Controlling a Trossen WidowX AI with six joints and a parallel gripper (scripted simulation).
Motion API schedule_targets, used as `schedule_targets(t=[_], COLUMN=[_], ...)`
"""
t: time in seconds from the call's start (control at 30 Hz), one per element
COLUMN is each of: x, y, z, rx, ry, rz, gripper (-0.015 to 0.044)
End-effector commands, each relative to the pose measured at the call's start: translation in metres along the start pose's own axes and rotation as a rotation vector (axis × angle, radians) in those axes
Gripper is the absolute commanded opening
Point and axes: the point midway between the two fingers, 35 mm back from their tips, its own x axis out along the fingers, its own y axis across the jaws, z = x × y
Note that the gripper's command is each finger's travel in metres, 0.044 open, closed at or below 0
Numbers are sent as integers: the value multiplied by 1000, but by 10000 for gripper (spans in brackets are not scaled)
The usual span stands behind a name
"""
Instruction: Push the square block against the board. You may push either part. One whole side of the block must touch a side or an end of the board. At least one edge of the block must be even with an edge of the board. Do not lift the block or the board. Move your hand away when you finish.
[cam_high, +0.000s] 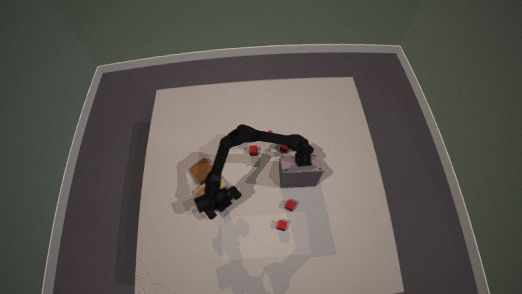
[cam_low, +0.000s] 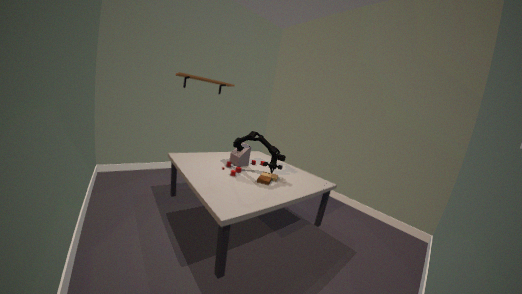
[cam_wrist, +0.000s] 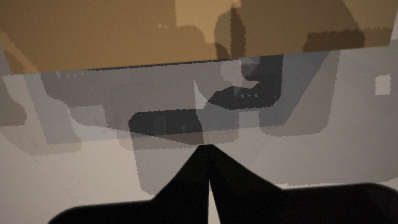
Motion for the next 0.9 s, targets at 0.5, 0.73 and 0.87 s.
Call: schedule_targets(t=[0.5,0.73,0.87], x=[-51,4,4], y=[-27,-27,-27], z=[26,26,26], rx=[-11,-12,-12], ry=[5,3,3], rz=[1,-1,-1], gripper=[0,0,0])
